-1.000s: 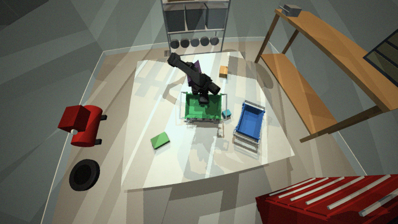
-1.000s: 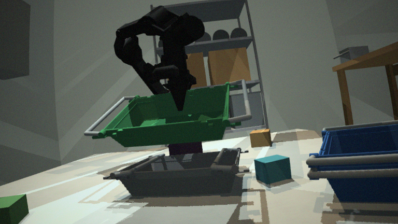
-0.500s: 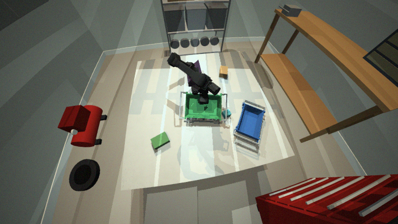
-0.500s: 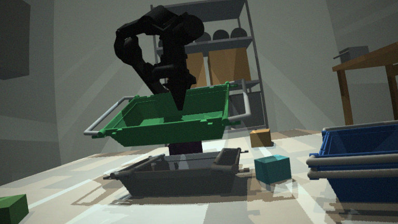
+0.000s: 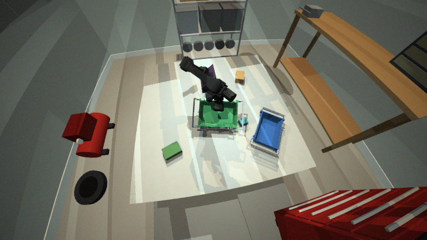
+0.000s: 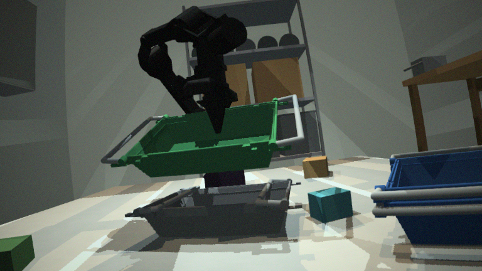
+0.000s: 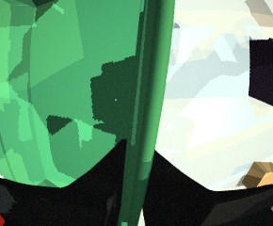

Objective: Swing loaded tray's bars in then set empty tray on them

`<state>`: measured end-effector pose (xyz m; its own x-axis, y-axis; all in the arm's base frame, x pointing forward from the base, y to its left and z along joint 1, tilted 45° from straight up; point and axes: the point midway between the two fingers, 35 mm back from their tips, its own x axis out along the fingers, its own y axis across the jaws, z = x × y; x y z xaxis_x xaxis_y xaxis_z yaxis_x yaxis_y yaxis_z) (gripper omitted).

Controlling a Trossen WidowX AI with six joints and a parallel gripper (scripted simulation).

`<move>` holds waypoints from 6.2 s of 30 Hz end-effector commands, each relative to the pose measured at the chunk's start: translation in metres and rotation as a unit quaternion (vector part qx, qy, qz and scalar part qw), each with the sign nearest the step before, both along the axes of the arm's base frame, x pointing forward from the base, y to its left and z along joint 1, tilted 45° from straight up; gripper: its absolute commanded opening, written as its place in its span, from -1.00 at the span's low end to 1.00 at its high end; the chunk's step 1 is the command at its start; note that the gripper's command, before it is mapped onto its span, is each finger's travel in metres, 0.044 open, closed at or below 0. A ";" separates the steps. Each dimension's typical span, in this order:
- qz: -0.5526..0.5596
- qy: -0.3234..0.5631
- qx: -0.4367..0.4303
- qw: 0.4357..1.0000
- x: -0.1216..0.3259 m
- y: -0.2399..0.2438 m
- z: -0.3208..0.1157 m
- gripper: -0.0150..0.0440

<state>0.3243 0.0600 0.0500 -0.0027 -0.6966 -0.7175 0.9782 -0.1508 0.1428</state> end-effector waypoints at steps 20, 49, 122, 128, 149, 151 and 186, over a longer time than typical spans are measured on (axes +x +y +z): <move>0.011 -0.008 0.002 1.000 0.004 -0.001 -0.006 -0.49; 0.011 -0.009 0.001 1.000 -0.002 -0.029 -0.034 -0.49; 0.011 -0.008 0.000 1.000 -0.025 -0.059 -0.075 -0.49; 0.011 -0.008 0.000 1.000 -0.025 -0.059 -0.075 -0.49; 0.011 -0.008 0.000 1.000 -0.025 -0.059 -0.075 -0.49; 0.011 -0.008 0.000 1.000 -0.025 -0.059 -0.075 -0.49; 0.011 -0.008 0.000 1.000 -0.027 -0.064 -0.082 -0.49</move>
